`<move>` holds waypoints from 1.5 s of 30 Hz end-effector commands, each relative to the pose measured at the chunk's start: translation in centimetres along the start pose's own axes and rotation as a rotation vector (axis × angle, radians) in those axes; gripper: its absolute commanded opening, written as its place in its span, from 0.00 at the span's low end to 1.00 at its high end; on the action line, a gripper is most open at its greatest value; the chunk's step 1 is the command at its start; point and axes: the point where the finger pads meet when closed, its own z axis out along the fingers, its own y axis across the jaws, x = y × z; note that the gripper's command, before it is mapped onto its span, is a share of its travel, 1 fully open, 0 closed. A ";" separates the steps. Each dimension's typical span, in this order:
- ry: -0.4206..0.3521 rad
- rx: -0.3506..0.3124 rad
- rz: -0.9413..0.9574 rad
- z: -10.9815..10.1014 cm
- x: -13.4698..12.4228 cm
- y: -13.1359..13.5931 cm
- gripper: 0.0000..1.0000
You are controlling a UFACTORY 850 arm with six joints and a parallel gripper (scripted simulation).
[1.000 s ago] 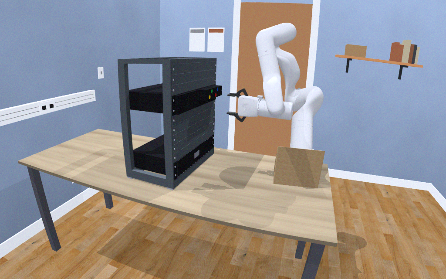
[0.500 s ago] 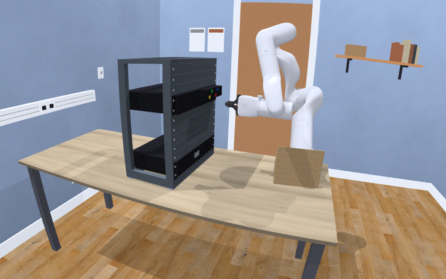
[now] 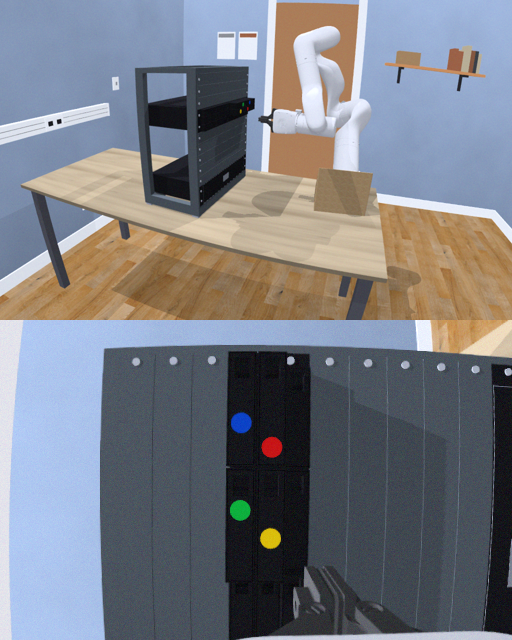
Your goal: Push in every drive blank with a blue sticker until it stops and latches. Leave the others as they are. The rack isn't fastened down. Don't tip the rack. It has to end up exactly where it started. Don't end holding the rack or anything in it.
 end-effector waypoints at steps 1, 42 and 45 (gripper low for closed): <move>0.000 0.001 0.001 0.0 0.0 -0.1 0.00; 0.000 0.001 0.001 3.1 12.0 -5.2 0.00; 0.000 0.001 0.001 3.2 12.6 -5.4 0.00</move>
